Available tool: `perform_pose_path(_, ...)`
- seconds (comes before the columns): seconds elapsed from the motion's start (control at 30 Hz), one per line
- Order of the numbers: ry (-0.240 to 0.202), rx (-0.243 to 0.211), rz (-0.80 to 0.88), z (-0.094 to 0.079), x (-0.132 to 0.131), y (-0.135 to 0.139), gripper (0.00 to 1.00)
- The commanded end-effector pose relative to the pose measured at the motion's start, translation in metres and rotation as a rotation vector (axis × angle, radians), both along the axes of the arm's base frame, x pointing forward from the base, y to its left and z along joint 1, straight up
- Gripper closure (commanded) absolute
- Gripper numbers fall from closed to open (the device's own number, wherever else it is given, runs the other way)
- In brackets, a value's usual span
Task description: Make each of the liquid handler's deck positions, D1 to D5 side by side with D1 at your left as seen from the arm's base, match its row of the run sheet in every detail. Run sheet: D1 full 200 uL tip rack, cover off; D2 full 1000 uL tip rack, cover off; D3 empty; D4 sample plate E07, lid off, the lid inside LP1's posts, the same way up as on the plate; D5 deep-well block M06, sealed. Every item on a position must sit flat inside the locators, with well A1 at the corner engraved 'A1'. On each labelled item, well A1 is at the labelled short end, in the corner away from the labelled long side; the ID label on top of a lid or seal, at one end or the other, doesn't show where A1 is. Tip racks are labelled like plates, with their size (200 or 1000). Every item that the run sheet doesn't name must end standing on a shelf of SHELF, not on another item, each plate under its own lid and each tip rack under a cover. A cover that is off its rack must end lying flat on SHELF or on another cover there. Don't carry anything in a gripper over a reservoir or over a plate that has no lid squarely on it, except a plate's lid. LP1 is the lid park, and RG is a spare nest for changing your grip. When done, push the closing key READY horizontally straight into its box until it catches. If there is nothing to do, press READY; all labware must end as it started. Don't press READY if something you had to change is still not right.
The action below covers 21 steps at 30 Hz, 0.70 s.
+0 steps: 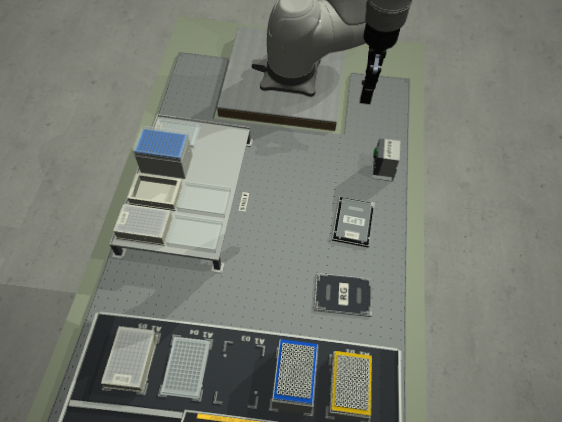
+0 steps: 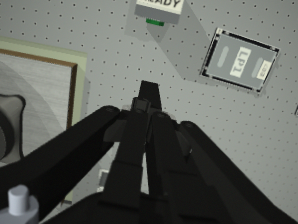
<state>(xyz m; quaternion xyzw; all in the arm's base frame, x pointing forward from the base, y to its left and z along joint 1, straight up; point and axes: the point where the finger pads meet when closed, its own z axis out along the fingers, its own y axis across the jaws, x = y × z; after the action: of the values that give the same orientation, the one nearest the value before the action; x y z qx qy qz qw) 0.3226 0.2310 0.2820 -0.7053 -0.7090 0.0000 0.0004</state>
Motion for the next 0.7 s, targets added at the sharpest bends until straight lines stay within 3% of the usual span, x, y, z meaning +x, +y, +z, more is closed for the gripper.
perform_pose_path(0.0,-0.001,0.001,0.000,-0.003,0.000,0.000,0.90)
perform_pose_path(0.67,-0.001,0.001,0.000,-0.029,0.000,0.000,0.90)
